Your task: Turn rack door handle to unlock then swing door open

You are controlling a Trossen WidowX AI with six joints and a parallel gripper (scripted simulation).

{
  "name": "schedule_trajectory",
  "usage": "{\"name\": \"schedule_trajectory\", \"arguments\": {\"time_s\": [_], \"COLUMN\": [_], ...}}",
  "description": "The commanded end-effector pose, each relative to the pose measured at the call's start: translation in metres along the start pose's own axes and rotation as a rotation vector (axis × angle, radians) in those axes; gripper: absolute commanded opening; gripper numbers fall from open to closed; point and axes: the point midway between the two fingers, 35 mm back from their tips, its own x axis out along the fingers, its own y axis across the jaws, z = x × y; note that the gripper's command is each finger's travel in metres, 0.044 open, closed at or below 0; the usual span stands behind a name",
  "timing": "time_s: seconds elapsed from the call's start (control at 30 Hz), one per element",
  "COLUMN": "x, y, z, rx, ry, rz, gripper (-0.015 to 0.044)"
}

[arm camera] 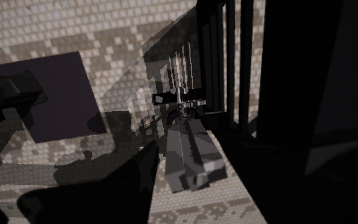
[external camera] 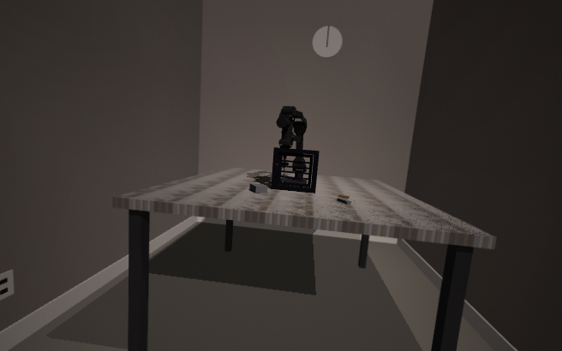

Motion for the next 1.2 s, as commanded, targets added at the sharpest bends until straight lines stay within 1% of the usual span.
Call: {"name": "schedule_trajectory", "arguments": {"time_s": [0.0, 0.23, 0.5, 0.8, 0.97, 1.17], "x": [0.0005, 0.0005, 0.0005, 0.0005, 0.0004, 0.0004], "y": [0.0000, 0.0000, 0.0000, 0.0000, 0.0005, 0.0056], "z": [0.0004, 0.0004, 0.0004, 0.0004, 0.0006, 0.0028], "rx": [-0.159, -0.159, -0.159, -0.159, -0.145, -0.022], "ry": [-0.003, -0.003, -0.003, -0.003, -0.003, -0.003], "rz": [0.001, 0.001, 0.001, 0.001, 0.001, 0.001], "gripper": [0.0288, 0.0288, 0.0078, 0.0018, 0.0015, 0.0015]}}
